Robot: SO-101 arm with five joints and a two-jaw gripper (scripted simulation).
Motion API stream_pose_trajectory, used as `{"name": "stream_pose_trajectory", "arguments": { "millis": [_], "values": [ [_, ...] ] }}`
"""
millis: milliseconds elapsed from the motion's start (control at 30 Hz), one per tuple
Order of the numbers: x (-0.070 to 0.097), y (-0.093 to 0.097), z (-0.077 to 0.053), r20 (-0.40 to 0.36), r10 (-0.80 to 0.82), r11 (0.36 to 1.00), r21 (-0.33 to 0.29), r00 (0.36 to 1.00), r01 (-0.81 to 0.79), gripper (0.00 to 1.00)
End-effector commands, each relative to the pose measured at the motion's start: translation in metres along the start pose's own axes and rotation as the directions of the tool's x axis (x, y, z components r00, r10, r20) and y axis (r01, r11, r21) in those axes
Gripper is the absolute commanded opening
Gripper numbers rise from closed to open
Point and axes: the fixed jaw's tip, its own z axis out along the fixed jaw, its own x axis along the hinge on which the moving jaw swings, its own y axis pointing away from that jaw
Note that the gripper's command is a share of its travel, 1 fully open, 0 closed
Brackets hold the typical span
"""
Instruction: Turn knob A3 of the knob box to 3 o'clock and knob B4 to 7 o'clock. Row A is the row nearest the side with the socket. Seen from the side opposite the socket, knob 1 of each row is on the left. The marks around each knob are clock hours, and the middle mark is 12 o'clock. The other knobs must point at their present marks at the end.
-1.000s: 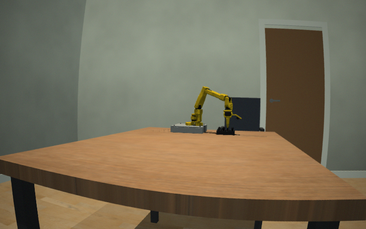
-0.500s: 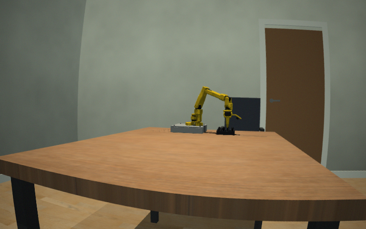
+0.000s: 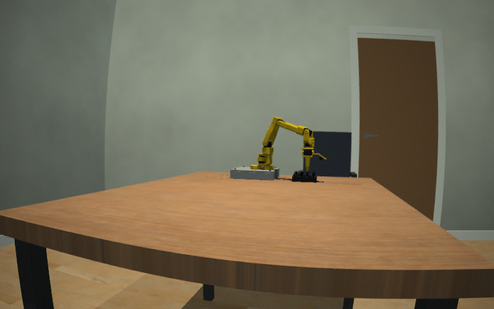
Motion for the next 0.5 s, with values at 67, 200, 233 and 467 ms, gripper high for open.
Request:
{"name": "stream_pose_trajectory", "arguments": {
  "millis": [67, 200, 233, 467],
  "values": [
    [-0.0017, -0.0019, -0.0019, -0.003, 0.004, 1.0, -0.002, 1.0, -0.004, 0.1],
    [-0.0021, -0.002, -0.0023, -0.003, 0.004, 1.0, -0.002, 1.0, -0.004, 0.1],
    [-0.0021, -0.002, -0.0023, -0.003, 0.004, 1.0, -0.002, 1.0, -0.004, 0.1],
    [-0.0022, -0.0021, -0.0009, -0.003, 0.004, 1.0, -0.002, 1.0, -0.004, 0.1]
  ]
}}
